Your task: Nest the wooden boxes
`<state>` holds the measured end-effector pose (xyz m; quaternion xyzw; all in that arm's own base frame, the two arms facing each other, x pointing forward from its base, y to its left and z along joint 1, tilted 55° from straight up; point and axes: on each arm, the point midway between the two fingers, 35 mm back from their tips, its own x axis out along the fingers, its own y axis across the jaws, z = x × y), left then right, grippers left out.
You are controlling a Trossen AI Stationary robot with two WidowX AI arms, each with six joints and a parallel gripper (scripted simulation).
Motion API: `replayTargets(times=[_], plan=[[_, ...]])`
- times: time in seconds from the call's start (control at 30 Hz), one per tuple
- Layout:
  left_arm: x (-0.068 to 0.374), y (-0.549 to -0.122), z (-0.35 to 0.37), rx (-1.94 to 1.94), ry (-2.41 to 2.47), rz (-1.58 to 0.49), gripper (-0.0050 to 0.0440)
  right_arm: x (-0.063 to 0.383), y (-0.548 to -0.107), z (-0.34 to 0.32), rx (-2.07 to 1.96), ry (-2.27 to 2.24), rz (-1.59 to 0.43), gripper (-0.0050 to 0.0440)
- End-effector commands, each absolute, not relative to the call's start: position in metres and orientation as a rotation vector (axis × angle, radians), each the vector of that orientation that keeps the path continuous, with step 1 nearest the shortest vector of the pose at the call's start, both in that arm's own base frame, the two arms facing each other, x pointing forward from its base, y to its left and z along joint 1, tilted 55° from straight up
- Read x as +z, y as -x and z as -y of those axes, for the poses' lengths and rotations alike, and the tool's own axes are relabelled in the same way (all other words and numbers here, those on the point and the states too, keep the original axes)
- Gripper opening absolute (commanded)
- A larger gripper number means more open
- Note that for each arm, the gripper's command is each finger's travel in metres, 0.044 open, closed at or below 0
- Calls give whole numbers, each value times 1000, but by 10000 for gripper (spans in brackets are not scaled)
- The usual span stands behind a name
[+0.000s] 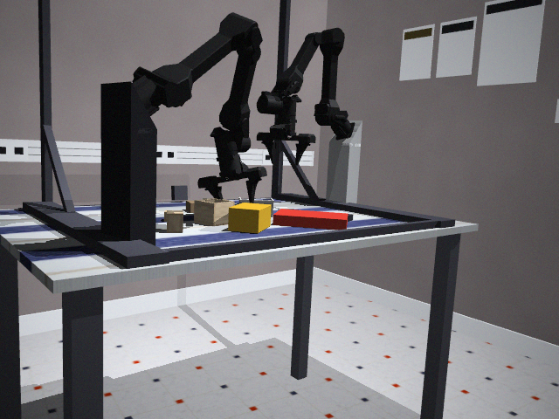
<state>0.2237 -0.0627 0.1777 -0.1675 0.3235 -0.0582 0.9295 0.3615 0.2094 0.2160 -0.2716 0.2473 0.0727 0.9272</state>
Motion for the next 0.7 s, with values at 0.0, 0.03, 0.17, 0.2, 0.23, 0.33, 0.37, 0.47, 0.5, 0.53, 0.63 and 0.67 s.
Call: replayTargets(times=[0.0,0.03,0.17,0.2,0.23,0.33,0.37,0.47,0.5,0.53,0.63,0.67], plan=[[184,-223,63,-125,350,-640,400,225,-358,-222,157,647,-555,400],[184,-223,63,-125,350,-640,400,225,-357,-225,161,674,-568,400],[184,-223,63,-125,350,-640,400,225,-352,-231,173,761,-609,400],[184,-223,63,-125,350,-640,400,226,-351,-235,178,793,-619,400],[184,-223,63,-125,350,-640,400,227,-349,-238,182,822,-628,400],[184,-223,63,-125,350,-640,400,229,-344,-244,194,905,-658,400],[184,-223,63,-125,350,-640,400,229,-342,-246,198,933,-668,400],[184,-223,63,-125,350,-640,400,232,-336,-252,211,1020,-695,400],[184,-223,63,-125,350,-640,400,232,-334,-254,215,1049,-704,400],[184,-223,63,-125,350,-640,400,233,-332,-255,219,1078,-713,400],[184,-223,63,-125,350,-640,400,235,-328,-258,227,1137,-729,400],[184,-223,63,-125,350,-640,400,235,-328,-258,227,1137,-729,400]])
